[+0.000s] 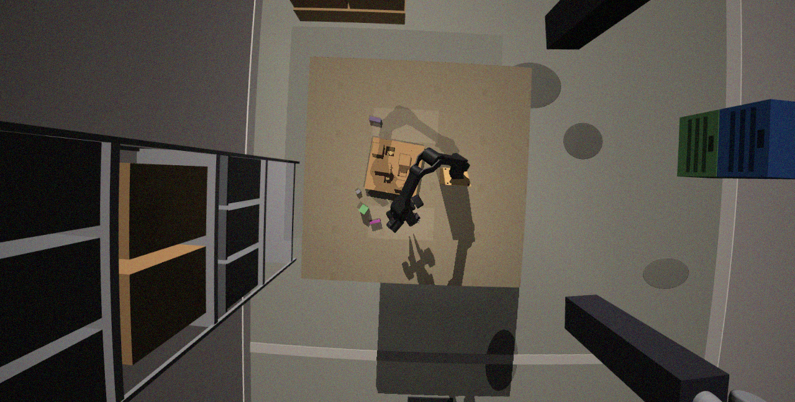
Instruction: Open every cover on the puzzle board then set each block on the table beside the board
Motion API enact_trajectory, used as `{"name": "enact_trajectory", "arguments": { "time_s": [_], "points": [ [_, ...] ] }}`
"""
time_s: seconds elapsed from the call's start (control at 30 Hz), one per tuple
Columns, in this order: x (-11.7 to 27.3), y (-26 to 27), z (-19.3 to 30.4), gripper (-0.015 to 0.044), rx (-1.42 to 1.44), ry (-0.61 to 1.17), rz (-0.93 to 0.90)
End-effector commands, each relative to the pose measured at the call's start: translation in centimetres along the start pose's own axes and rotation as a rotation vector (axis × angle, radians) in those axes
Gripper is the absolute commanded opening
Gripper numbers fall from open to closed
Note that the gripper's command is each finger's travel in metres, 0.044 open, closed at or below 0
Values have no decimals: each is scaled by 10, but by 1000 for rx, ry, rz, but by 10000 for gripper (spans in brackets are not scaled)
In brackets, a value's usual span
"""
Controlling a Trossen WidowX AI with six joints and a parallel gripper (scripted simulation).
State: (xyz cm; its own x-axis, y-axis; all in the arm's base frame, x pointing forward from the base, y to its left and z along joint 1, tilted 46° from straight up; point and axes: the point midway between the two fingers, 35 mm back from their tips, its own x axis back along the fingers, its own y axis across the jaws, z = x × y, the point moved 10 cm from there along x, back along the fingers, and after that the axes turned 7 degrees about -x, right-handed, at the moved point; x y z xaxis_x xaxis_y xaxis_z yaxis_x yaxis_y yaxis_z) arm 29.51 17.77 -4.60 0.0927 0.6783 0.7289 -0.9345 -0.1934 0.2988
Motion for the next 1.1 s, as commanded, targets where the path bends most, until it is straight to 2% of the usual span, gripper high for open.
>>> {"name": "enact_trajectory", "arguments": {
  "time_s": [0.0,0.03,1.07],
  "points": [
    [3,-4,19,20,-75,-4,4],
    [4,-5,24,0,-99,-6,5],
    [10,0,192,0,-844,-5,21]
  ]
}}
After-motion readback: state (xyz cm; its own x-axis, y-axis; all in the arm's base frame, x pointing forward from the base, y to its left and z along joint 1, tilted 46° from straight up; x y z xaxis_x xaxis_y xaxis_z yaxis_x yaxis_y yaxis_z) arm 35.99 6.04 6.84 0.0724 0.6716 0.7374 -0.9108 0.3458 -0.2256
